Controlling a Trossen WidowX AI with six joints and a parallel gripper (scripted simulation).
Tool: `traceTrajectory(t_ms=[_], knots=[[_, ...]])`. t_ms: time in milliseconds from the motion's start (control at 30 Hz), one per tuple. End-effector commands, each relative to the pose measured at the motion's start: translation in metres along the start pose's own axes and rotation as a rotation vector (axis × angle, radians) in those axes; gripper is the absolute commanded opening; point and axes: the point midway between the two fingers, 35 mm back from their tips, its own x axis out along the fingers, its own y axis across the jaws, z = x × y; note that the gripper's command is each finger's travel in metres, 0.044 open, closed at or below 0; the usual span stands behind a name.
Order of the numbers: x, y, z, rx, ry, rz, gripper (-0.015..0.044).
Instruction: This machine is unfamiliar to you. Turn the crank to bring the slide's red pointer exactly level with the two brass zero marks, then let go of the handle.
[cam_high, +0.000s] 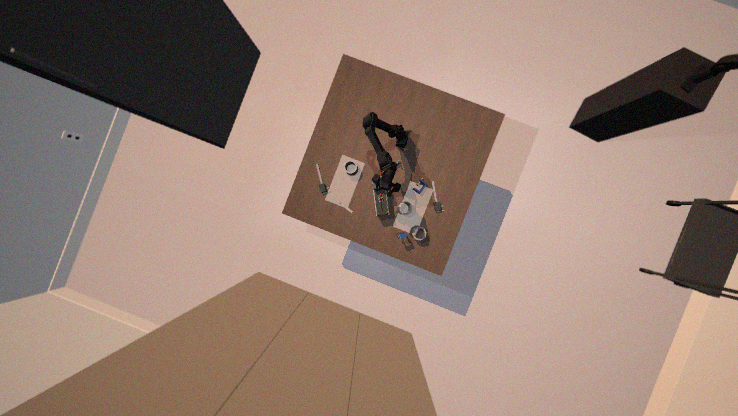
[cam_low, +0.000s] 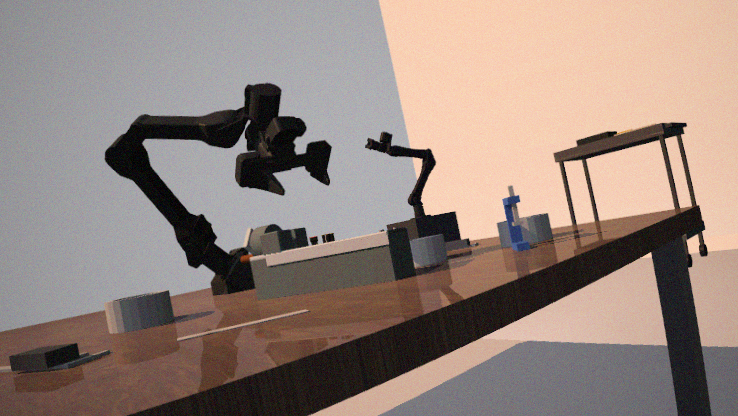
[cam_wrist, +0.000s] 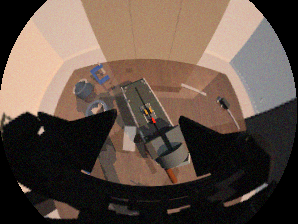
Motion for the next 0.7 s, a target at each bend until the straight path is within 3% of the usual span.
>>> traceTrajectory(t_ms=[0,667], knots=[[-0.014,0.000,0.014,0.009,-0.008,-0.003,0.0440],[-0.070,-0.050,-0.030,-0.296,0.017,0.204,0.0440]])
